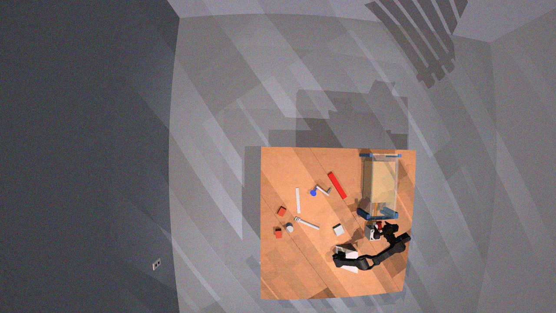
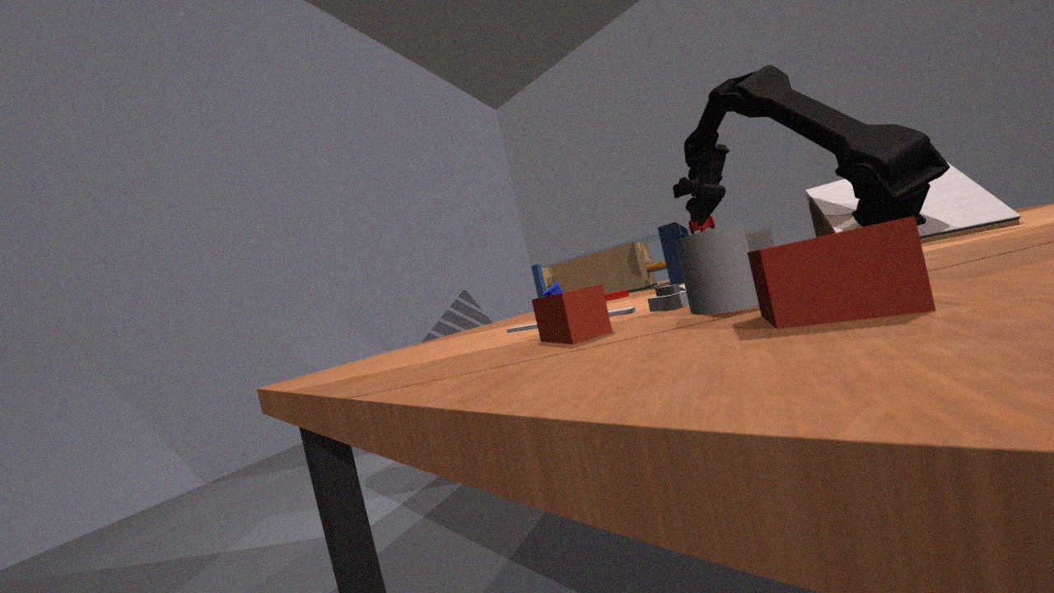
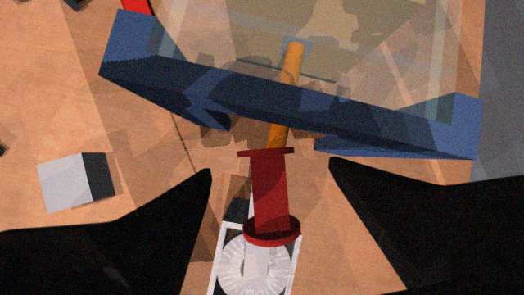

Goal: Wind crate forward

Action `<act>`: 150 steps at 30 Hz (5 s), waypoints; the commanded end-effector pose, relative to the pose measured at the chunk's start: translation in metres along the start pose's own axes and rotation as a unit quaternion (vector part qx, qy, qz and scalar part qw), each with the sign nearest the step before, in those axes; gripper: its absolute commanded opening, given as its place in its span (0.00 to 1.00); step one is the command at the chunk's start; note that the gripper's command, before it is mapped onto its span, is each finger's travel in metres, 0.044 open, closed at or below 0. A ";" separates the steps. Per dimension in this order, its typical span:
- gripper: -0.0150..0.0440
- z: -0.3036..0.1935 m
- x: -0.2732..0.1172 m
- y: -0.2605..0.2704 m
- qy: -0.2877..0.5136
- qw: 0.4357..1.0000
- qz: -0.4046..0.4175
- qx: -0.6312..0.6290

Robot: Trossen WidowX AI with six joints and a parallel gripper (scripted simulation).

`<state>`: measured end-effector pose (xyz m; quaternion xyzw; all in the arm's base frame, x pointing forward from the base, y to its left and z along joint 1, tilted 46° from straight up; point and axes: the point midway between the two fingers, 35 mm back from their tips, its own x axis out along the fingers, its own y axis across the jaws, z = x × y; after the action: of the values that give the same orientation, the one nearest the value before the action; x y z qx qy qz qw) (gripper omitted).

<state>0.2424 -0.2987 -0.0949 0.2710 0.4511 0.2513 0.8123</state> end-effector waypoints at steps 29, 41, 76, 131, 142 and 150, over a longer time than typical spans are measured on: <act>0.29 -0.007 0.014 0.002 0.001 1.000 0.003 0.003; 0.25 -0.009 0.017 0.003 -0.001 1.000 0.005 0.006; 0.25 -0.008 0.018 0.033 -0.001 1.000 0.006 0.007; 0.25 -0.032 0.006 0.090 0.000 1.000 0.007 0.009; 0.25 -0.041 0.002 0.098 0.000 1.000 0.007 0.009; 0.25 -0.048 -0.001 0.104 0.000 1.000 0.007 0.010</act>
<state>0.1915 -0.2189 -0.0452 0.2793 0.4437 0.2501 0.8140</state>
